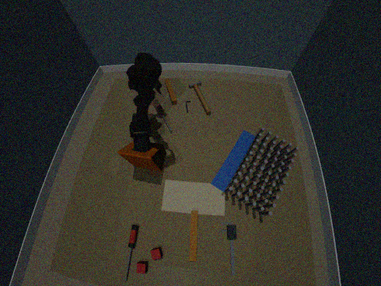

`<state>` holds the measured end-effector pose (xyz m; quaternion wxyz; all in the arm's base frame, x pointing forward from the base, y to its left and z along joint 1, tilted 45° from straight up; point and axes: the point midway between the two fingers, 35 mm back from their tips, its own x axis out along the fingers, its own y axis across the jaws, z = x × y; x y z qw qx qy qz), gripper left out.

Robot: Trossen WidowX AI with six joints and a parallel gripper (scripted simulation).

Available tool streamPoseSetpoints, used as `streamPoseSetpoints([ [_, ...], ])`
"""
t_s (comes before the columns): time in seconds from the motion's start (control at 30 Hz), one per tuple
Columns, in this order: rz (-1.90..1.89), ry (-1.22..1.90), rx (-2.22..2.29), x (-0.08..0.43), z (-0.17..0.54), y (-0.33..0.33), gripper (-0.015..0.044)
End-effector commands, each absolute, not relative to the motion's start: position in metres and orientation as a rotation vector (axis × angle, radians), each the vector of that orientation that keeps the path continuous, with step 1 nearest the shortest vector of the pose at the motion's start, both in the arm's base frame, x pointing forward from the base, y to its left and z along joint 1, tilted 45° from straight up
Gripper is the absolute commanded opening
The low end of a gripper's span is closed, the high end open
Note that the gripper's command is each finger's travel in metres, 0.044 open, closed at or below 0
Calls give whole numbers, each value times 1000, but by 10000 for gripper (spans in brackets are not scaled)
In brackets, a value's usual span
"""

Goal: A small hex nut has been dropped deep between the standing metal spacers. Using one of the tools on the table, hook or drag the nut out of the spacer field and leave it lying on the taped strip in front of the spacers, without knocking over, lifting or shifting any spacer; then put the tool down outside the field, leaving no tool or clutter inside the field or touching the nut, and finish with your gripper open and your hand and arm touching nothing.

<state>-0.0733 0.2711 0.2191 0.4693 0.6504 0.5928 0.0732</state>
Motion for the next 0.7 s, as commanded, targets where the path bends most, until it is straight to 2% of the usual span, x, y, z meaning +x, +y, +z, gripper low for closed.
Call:
streamPoseSetpoints([
  [0.0, 296, 1396, 1402, -73, 220, 273, 440],
  [0.43, 896, 998, 198, -72, 222, 283, 440],
  [0.67, 1049, 869, -173, -71, 223, 285, 440],
])
